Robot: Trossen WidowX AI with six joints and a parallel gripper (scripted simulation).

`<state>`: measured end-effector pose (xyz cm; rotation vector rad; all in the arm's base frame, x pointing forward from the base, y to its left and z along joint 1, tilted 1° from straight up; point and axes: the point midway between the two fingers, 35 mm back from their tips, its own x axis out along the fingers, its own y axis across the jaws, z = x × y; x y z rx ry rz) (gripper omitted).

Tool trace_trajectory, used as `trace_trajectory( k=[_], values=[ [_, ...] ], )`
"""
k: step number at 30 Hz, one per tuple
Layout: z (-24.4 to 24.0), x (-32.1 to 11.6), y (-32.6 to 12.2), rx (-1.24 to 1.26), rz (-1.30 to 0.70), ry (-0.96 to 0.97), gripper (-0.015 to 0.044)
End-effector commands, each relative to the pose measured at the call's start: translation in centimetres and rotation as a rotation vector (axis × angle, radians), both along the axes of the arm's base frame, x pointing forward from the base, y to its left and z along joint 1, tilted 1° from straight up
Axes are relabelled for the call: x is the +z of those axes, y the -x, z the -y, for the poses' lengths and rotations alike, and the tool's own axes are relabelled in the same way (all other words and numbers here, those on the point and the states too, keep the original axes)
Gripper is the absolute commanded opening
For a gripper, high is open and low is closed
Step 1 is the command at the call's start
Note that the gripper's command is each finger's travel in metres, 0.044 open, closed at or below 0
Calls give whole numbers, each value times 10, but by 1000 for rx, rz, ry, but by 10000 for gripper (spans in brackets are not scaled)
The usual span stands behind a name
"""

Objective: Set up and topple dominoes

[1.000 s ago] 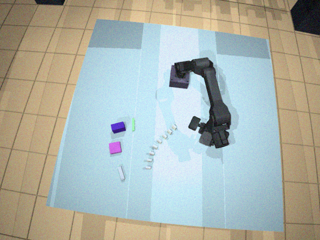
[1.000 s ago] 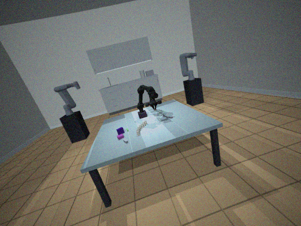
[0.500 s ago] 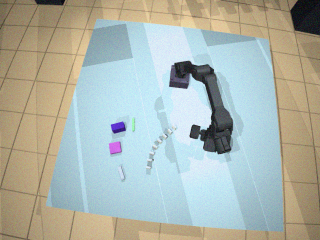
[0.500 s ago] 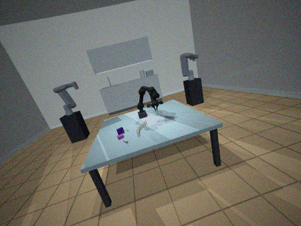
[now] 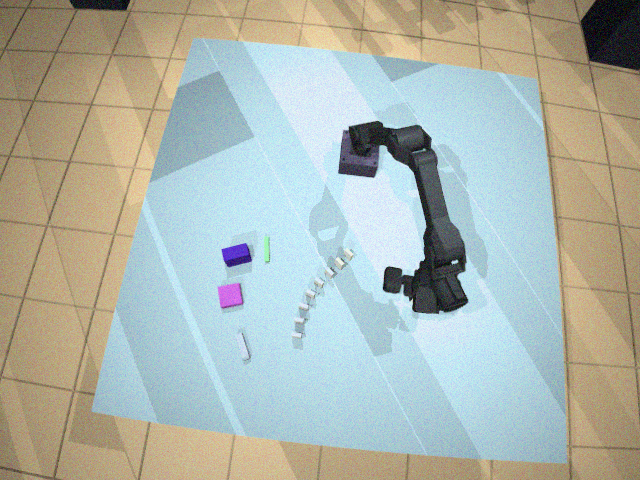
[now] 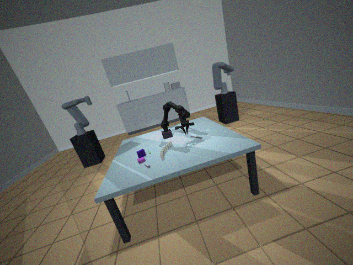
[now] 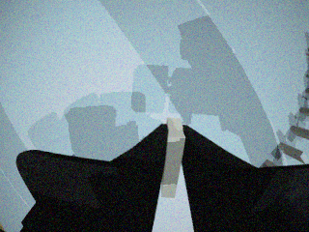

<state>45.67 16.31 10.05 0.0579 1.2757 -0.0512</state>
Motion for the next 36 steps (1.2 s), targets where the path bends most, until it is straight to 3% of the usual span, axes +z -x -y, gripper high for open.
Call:
trace_trajectory(
  k=[1, 36],
  values=[
    [-4, 0, -6, 18, 69, 8, 27],
    [-29, -29, -28, 79, 579, 85, 27]
  ],
)
